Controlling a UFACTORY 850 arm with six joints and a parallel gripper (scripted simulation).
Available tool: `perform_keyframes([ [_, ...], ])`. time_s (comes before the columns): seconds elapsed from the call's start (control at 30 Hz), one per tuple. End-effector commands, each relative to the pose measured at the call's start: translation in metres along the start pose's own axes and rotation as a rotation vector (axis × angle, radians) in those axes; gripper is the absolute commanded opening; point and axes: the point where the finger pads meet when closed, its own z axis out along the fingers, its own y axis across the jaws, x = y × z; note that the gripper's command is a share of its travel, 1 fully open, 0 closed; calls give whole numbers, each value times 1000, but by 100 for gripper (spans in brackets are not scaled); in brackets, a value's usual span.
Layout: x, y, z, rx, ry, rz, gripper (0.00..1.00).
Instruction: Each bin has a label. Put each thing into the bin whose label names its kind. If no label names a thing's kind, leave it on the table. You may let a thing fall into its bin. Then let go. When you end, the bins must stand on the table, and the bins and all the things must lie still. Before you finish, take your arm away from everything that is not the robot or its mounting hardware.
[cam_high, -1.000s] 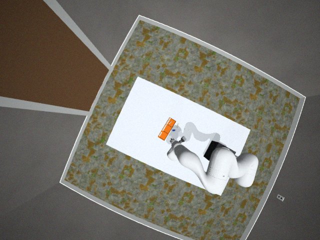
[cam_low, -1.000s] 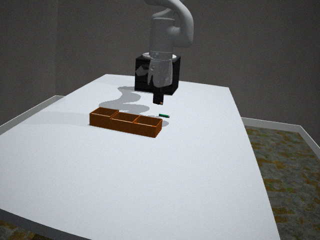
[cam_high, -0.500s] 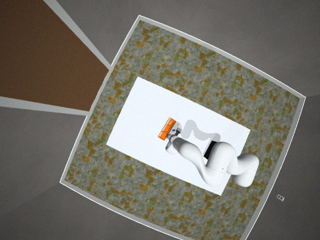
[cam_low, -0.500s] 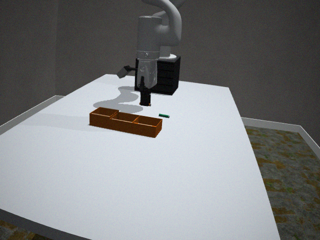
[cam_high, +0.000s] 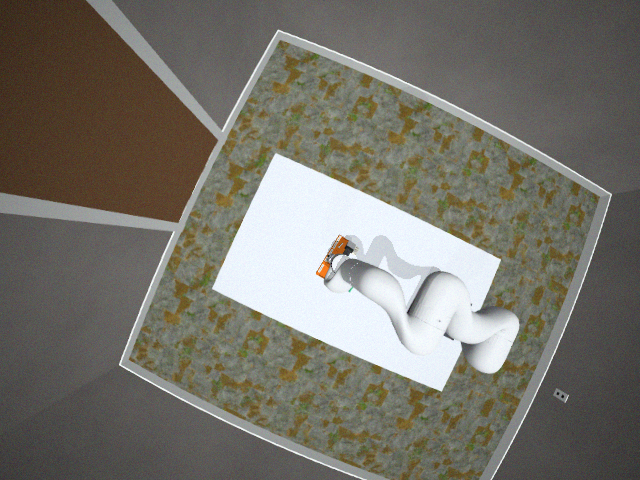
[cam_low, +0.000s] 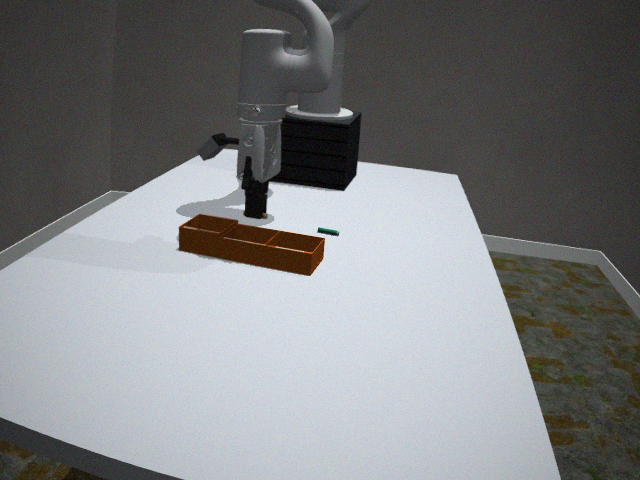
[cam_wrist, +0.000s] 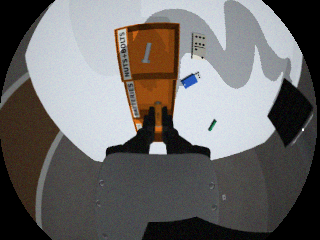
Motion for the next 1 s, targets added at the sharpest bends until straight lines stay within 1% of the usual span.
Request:
perform_keyframes([
  [0.0,5,-10,-1,1,4,0,0],
  [0.5,4,-8,-1,1,4,0,0],
  [0.9,4,-8,23,1,4,0,0],
  [0.97,4,-8,23,1,4,0,0],
])
